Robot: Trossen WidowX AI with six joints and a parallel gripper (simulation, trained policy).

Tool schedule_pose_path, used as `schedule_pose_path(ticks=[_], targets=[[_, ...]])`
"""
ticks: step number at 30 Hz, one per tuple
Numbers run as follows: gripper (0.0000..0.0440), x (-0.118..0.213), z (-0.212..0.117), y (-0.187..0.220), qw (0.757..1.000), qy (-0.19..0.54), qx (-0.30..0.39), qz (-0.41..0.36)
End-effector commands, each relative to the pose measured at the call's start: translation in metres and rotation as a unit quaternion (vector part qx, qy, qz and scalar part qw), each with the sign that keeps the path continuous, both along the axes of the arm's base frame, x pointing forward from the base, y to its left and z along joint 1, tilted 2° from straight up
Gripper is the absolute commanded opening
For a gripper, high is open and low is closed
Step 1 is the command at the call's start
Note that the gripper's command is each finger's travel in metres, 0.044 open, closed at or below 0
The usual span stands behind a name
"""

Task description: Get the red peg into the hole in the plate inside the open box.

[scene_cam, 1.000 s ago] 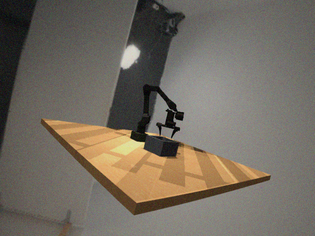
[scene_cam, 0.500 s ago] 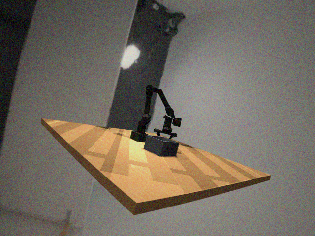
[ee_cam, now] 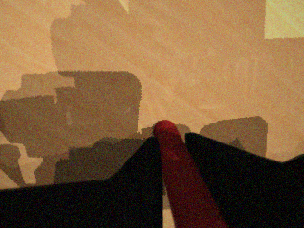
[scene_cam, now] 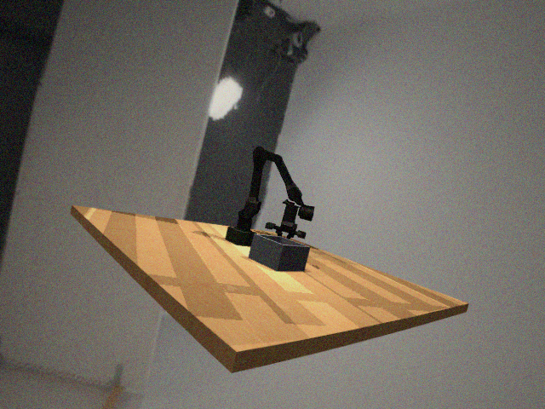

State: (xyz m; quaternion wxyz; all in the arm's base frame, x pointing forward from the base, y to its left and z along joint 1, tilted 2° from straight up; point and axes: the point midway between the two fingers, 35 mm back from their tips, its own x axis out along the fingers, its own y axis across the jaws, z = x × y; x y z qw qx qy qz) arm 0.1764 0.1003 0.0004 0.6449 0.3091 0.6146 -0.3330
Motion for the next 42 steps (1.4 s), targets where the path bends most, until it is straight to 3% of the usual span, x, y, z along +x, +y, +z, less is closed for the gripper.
schedule_pose_path(ticks=[1,28,42], targets=[[0.0000,0.006,0.009,-0.003,1.000,-0.017,-0.005,0.010],[0.0000,0.070,0.105,-0.050,0.989,-0.113,-0.074,0.056],[0.0000,0.100,0.119,-0.099,0.989,-0.123,-0.086,0.009]])
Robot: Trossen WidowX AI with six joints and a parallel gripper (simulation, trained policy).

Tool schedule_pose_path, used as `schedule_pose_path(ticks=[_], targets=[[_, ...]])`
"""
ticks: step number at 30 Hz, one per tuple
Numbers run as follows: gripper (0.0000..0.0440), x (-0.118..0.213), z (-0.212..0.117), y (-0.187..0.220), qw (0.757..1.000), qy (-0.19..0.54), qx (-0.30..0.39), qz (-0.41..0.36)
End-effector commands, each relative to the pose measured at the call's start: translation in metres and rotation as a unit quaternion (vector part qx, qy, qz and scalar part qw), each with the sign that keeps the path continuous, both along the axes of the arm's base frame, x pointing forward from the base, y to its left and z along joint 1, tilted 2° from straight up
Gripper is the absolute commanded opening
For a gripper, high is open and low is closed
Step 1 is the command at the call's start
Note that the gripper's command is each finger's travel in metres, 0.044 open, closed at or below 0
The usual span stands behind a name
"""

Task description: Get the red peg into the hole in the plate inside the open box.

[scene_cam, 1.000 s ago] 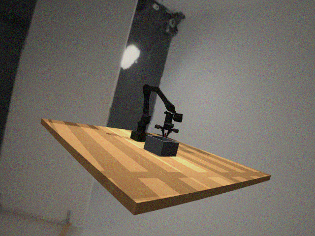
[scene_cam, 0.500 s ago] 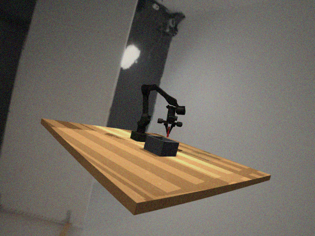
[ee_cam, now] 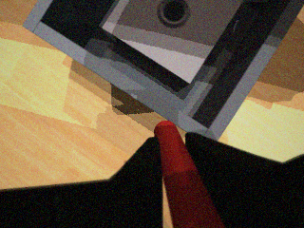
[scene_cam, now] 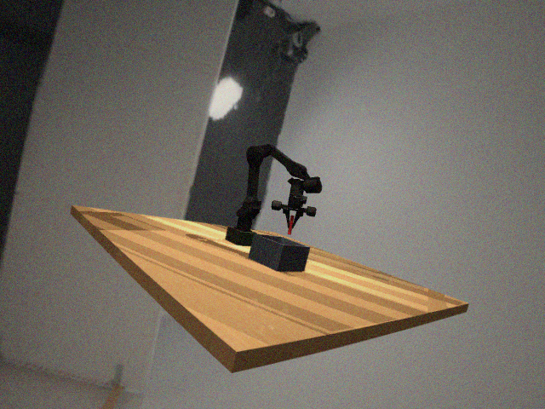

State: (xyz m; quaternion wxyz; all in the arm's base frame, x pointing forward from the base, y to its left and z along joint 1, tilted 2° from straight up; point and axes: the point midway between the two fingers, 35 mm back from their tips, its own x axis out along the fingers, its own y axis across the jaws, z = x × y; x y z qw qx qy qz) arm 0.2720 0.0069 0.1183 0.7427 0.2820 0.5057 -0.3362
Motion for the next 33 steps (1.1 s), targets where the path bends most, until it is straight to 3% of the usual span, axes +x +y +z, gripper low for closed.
schedule_pose_path(ticks=[1,20,33], targets=[[0.0000,0.007,0.001,-0.009,1.000,-0.003,0.000,-0.008],[0.0004,0.039,-0.012,-0.069,0.998,-0.011,0.008,-0.068],[0.0009,0.050,-0.043,-0.088,0.997,0.016,0.022,-0.079]])
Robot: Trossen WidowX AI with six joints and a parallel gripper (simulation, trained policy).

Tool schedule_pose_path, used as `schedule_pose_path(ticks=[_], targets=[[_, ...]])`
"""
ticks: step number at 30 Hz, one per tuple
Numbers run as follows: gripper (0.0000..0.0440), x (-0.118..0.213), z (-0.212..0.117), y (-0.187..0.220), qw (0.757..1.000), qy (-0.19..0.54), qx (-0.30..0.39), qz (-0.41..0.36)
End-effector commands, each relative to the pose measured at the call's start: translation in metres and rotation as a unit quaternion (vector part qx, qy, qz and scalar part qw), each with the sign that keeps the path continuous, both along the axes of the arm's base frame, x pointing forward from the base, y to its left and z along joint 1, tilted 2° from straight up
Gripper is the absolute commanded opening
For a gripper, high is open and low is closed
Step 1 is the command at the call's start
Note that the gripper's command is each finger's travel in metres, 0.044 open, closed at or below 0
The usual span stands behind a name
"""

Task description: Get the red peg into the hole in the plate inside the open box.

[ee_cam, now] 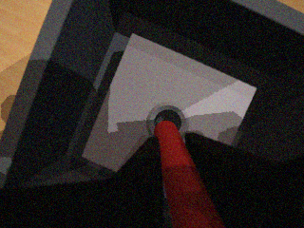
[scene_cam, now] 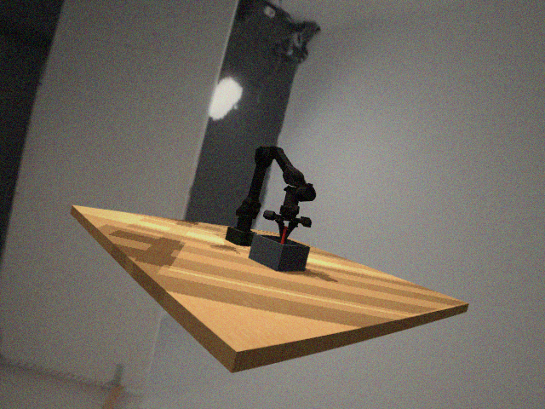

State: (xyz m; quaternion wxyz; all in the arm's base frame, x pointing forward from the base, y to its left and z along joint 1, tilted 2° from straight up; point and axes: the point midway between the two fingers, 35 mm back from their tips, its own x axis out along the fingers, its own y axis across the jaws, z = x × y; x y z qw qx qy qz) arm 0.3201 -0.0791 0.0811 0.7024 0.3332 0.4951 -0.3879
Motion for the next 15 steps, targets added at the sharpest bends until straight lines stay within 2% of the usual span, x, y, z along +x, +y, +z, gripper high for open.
schedule_pose_path(ticks=[1,6,11,15], targets=[[0.0022,0.002,-0.009,-0.003,1.000,0.009,0.003,0.003],[0.0128,0.003,-0.020,-0.007,1.000,0.026,0.003,0.014],[0.0148,0.011,-0.022,-0.012,0.999,0.036,-0.001,0.025],[0.0229,0.022,-0.021,-0.019,0.999,0.035,-0.006,0.035]])
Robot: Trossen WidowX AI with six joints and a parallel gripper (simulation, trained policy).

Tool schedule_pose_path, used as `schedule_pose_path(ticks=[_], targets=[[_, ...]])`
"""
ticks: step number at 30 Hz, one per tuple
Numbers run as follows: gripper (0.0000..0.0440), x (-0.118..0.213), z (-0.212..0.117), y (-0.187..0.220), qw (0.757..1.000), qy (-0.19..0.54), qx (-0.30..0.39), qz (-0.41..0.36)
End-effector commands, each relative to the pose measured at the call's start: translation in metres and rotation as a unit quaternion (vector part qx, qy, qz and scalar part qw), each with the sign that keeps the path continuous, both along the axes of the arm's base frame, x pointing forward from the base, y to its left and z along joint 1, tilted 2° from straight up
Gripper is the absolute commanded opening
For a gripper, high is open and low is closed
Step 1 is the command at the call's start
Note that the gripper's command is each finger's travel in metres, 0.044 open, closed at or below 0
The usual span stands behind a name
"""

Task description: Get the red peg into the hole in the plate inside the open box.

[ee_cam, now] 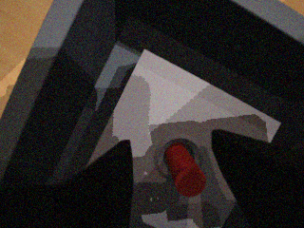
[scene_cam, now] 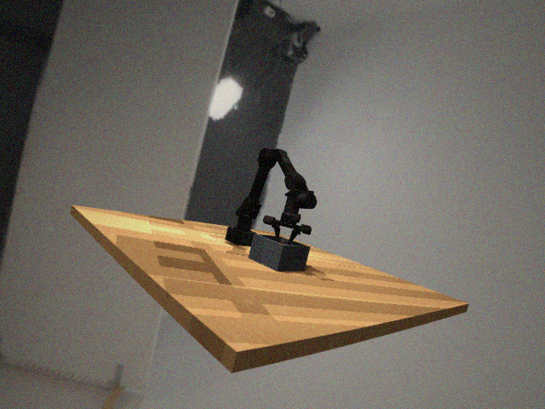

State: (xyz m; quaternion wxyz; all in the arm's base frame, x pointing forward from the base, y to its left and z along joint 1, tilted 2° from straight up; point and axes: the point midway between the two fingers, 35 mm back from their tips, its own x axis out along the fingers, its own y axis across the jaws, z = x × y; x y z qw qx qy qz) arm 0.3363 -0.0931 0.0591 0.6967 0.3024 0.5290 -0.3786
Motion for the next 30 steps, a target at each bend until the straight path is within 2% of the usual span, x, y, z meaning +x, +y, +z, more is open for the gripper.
schedule_pose_path(ticks=[1,9,23,30], targets=[[0.0251,0.008,0.001,-0.006,1.000,-0.001,-0.006,0.006],[0.0440,0.031,0.009,-0.022,1.000,-0.013,-0.021,0.016],[0.0440,0.060,0.035,-0.055,0.996,-0.065,-0.061,0.003],[0.0440,0.062,0.036,-0.057,0.996,-0.068,-0.063,0.002]])
